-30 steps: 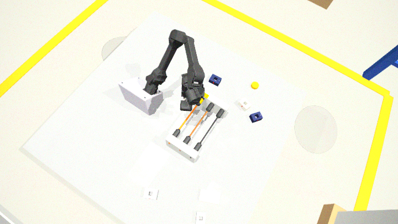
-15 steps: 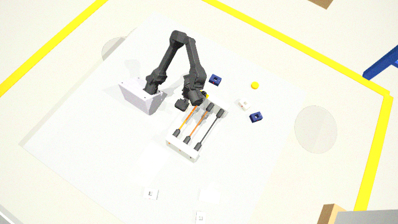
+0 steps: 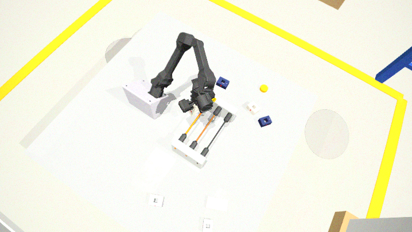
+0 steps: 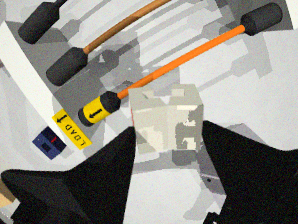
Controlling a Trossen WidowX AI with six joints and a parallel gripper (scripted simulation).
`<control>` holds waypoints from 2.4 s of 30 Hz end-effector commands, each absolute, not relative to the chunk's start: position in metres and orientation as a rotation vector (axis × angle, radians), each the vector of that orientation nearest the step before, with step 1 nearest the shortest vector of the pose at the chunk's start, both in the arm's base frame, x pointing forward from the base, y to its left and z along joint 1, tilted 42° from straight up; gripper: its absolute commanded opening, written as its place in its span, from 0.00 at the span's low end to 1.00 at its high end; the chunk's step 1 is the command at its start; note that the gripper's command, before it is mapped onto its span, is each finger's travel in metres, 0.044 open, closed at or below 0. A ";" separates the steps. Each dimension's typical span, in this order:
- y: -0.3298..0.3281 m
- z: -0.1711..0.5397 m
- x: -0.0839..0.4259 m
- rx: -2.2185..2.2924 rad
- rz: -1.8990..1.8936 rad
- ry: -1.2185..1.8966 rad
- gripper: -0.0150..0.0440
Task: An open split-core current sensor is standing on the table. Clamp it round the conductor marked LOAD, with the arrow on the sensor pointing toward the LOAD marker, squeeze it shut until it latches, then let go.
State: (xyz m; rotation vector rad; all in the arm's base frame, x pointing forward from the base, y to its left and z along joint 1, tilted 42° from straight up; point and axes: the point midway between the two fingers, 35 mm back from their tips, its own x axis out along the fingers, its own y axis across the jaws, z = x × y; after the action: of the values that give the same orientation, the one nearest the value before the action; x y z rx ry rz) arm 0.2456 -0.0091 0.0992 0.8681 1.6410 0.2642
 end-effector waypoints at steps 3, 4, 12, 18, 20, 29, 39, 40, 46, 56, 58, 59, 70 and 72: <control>-0.008 0.100 0.252 1.031 0.090 1.685 0.25; -0.008 0.099 0.252 1.055 0.063 1.691 0.25; -0.006 0.099 0.258 1.250 -0.165 1.732 0.25; -0.005 0.099 0.262 1.393 -0.343 1.748 0.25; -0.005 0.099 0.263 1.440 -0.404 1.751 0.25; -0.003 0.098 0.270 1.645 -0.687 1.745 0.25; 0.000 0.095 0.271 1.678 -0.736 1.740 0.25; 0.001 0.094 0.271 1.678 -0.736 1.740 0.25; 0.008 0.087 0.272 1.678 -0.736 1.740 0.25; 0.019 0.074 0.272 1.679 -0.736 1.739 0.25; 0.021 0.072 0.272 1.679 -0.736 1.740 0.25; 0.022 0.070 0.272 1.679 -0.735 1.740 0.25; 0.034 0.058 0.270 1.680 -0.734 1.741 0.25; 0.031 0.061 0.270 1.674 -0.733 1.741 0.25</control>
State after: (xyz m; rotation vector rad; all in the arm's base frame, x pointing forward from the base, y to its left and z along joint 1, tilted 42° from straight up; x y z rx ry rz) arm 0.2701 0.0321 0.0600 1.6735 1.7424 -0.7338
